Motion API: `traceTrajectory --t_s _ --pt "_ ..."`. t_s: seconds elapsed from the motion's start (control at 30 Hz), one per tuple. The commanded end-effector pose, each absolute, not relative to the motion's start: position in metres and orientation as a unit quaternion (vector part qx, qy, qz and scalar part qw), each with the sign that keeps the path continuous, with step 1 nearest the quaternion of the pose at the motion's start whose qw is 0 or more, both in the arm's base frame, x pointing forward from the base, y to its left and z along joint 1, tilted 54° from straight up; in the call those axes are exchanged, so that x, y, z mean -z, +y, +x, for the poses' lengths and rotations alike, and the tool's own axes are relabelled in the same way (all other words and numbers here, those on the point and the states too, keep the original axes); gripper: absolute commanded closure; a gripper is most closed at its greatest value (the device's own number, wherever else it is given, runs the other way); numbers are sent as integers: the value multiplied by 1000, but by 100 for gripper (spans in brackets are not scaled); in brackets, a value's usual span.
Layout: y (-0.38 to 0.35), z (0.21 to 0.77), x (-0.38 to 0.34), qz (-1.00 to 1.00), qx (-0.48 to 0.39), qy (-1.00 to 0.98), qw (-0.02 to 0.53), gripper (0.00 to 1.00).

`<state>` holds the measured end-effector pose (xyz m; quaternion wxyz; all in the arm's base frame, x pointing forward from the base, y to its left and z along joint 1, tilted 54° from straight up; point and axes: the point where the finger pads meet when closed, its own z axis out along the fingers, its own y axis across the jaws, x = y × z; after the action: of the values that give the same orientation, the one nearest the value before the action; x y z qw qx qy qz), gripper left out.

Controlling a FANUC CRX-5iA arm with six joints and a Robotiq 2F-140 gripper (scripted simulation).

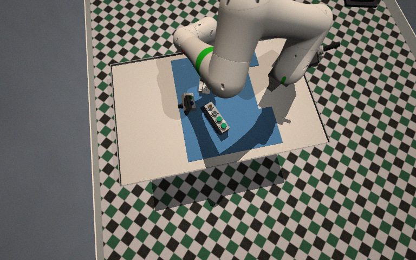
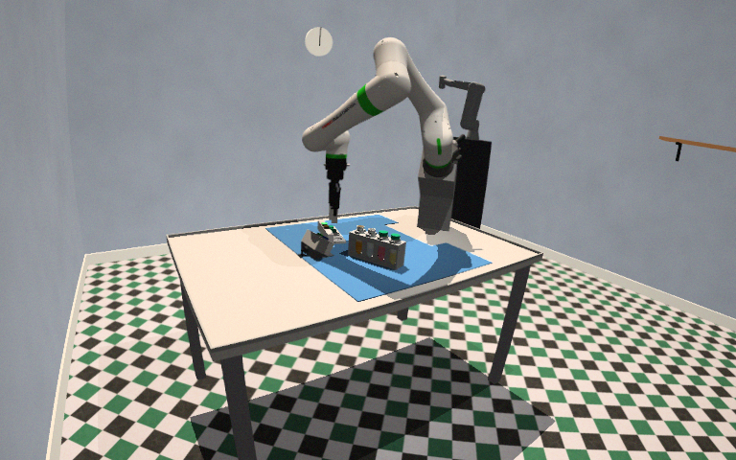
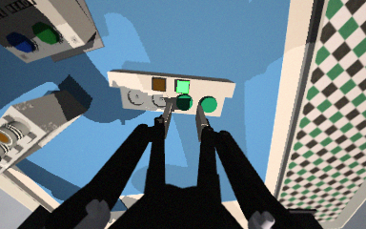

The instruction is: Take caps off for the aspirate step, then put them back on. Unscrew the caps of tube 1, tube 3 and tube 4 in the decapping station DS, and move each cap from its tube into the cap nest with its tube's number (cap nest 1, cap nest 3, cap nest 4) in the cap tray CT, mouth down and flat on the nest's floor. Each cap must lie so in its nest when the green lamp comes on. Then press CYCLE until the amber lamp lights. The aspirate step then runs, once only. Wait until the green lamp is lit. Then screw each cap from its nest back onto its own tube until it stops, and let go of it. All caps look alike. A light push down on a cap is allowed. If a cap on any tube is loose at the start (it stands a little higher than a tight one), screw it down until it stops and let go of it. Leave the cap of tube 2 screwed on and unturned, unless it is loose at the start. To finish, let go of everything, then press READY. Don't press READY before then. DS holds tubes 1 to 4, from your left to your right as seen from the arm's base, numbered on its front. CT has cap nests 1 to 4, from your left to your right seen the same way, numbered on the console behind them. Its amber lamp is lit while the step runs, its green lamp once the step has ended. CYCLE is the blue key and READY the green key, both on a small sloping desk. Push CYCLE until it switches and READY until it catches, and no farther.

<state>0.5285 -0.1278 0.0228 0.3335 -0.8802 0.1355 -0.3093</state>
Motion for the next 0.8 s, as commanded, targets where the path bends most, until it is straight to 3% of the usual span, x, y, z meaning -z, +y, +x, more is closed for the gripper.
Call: traceTrajectory --t_s 0.0,0.77 --pt "-118 542 -11 -880 310 136 333 71" --pt "-108 554 1 -880 310 136 333 71"
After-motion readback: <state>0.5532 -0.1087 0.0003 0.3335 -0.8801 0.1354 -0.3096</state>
